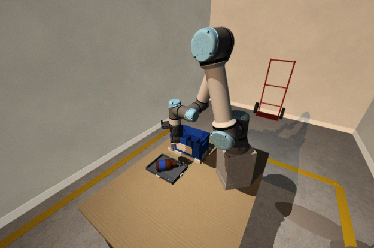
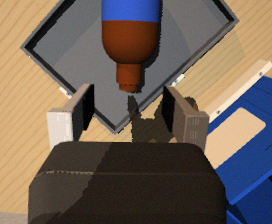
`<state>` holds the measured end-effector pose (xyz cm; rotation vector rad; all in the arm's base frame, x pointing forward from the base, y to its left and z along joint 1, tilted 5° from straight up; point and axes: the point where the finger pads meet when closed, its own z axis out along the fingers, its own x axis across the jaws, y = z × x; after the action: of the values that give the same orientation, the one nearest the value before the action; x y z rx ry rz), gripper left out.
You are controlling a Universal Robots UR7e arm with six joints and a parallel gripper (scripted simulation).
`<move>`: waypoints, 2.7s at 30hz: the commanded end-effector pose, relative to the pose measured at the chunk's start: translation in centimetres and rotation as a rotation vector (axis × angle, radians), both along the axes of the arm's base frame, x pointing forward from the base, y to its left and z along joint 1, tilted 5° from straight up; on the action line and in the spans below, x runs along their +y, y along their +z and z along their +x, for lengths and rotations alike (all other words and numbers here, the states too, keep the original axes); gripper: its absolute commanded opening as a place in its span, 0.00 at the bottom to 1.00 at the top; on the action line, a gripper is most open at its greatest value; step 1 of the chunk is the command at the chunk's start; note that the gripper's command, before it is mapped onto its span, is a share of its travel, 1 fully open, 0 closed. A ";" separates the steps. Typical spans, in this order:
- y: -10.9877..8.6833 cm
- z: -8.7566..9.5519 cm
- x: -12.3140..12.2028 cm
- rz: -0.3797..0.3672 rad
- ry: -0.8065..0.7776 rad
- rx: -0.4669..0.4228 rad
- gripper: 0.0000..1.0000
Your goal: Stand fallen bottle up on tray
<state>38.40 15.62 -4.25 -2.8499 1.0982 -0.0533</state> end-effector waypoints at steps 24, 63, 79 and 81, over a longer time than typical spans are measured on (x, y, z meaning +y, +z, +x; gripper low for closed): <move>-0.5 0.1 0.0 0.001 0.000 -0.001 1.00; -10.7 0.8 0.7 0.001 0.000 -0.001 1.00; -11.8 0.8 0.8 0.001 0.000 -0.001 1.00; -11.8 0.8 0.8 0.001 0.000 -0.001 1.00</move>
<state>39.21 16.40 -16.03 -2.8488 1.0976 -0.0525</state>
